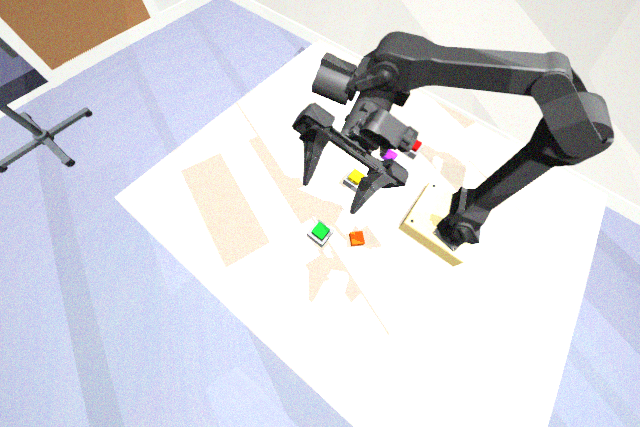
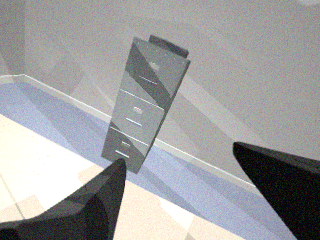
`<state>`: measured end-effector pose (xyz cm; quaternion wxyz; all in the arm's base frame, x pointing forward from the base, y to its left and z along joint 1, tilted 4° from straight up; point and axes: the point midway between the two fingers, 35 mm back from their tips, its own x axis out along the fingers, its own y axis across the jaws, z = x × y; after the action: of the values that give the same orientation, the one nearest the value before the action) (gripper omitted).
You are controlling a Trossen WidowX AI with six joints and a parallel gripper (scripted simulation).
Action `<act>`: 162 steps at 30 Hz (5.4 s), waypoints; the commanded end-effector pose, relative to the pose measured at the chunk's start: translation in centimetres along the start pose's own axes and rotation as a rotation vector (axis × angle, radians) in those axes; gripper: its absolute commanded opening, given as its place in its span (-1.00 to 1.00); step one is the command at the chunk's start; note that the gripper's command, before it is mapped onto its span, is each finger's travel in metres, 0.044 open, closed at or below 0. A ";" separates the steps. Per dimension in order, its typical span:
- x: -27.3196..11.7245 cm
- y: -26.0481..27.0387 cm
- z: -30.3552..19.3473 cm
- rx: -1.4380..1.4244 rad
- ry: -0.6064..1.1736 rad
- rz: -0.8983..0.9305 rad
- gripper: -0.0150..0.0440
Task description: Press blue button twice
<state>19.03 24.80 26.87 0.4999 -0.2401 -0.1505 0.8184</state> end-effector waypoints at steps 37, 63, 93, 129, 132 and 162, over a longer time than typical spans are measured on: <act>-36.3 15.6 -23.8 1.833 1.376 -1.037 0.33; -36.1 16.3 -25.1 1.833 1.376 -1.037 -0.42; -35.8 17.3 -26.8 1.833 1.376 -1.037 -0.42; -35.8 17.3 -26.8 1.833 1.376 -1.037 -0.42; -35.8 17.3 -26.8 1.833 1.376 -1.037 -0.42; -22.4 6.9 -23.7 1.858 1.313 -1.054 0.56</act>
<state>36.01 -2.51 8.56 0.7254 -0.0780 0.6828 0.0389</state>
